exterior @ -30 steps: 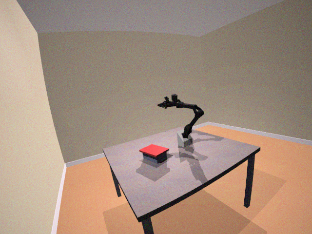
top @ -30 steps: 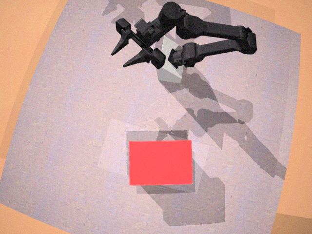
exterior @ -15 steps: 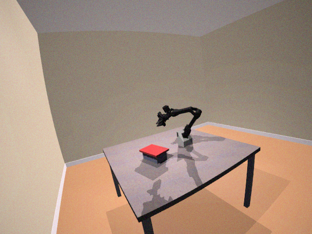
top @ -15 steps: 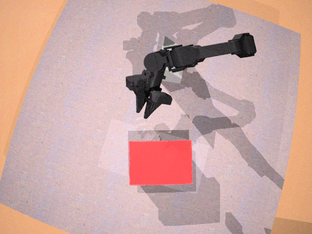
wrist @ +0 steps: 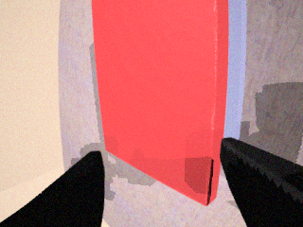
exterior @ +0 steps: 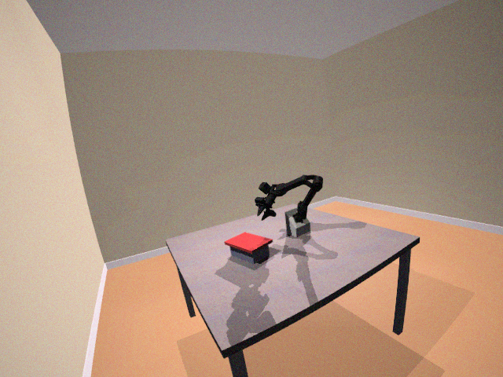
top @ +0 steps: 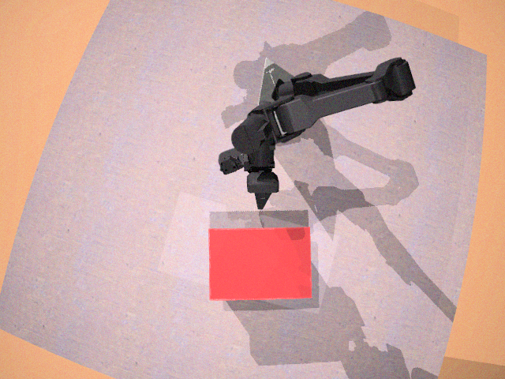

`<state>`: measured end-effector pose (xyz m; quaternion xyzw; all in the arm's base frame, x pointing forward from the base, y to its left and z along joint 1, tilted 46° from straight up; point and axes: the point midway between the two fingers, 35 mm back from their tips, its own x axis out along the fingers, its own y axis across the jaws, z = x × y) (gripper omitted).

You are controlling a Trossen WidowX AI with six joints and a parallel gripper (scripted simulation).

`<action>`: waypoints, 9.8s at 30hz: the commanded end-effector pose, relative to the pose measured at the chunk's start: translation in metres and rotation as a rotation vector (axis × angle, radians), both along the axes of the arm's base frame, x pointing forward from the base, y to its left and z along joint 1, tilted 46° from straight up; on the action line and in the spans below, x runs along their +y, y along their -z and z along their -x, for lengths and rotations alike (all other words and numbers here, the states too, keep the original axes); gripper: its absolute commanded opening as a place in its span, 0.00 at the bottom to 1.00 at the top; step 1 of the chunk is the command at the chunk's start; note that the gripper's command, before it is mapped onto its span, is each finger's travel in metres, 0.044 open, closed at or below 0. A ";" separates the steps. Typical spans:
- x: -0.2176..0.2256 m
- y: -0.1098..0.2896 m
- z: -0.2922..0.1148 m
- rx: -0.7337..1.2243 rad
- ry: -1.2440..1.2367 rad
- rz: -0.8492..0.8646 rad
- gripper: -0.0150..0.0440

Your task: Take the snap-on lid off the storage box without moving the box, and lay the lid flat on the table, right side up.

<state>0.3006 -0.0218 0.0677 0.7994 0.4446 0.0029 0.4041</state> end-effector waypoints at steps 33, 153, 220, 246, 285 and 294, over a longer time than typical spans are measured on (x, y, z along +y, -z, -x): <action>0.057 0.053 0.005 0.026 -0.007 -0.019 0.65; 0.091 0.061 -0.027 0.016 -0.004 -0.028 0.25; 0.091 0.059 -0.031 0.018 -0.001 -0.030 0.25; 0.092 0.058 -0.033 0.018 -0.001 -0.030 0.25; 0.083 0.049 -0.037 0.019 -0.004 -0.029 0.25; 0.076 0.040 -0.041 0.019 -0.004 -0.028 0.25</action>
